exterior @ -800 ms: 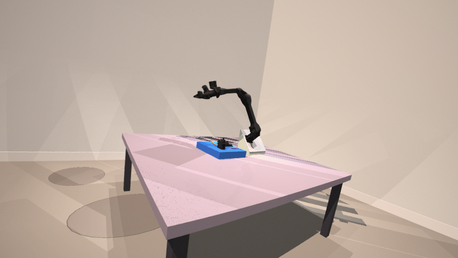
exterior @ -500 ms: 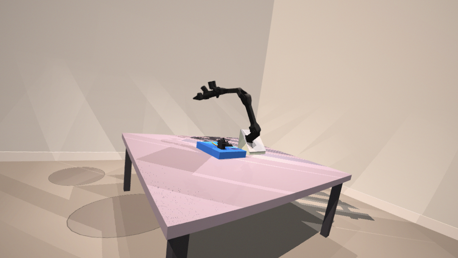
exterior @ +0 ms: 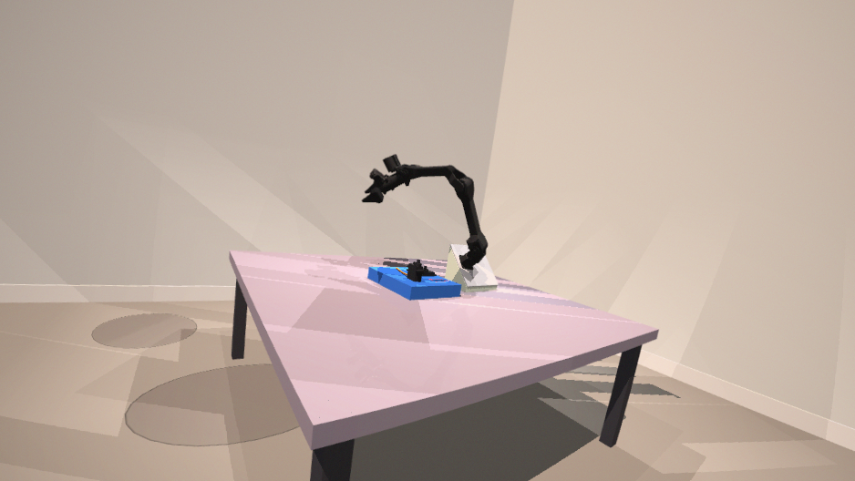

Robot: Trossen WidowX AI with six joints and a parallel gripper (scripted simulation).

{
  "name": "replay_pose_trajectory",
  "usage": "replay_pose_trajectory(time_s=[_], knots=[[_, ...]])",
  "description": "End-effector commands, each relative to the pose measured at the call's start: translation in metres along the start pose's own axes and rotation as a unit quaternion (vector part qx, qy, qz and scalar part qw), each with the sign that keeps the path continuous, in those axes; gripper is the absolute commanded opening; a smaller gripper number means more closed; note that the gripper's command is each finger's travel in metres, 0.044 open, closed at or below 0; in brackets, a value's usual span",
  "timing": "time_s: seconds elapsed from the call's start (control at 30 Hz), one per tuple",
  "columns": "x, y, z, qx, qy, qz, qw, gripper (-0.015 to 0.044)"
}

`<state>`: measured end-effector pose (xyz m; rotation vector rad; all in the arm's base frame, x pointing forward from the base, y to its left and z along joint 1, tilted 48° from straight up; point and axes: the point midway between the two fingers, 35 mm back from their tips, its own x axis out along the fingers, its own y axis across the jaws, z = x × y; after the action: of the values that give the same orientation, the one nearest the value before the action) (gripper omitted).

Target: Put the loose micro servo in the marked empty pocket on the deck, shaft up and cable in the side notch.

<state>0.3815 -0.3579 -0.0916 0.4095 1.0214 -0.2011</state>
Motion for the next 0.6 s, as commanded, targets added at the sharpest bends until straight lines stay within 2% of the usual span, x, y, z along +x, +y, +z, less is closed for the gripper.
replay_pose_trajectory(time_s=[0.0,0.57], knots=[[-0.003,0.028,-0.005,-0.059,0.022,0.028,0.998,0.044],[-0.028,0.141,-0.033,-0.3,0.085,0.157,0.937,0.044]])
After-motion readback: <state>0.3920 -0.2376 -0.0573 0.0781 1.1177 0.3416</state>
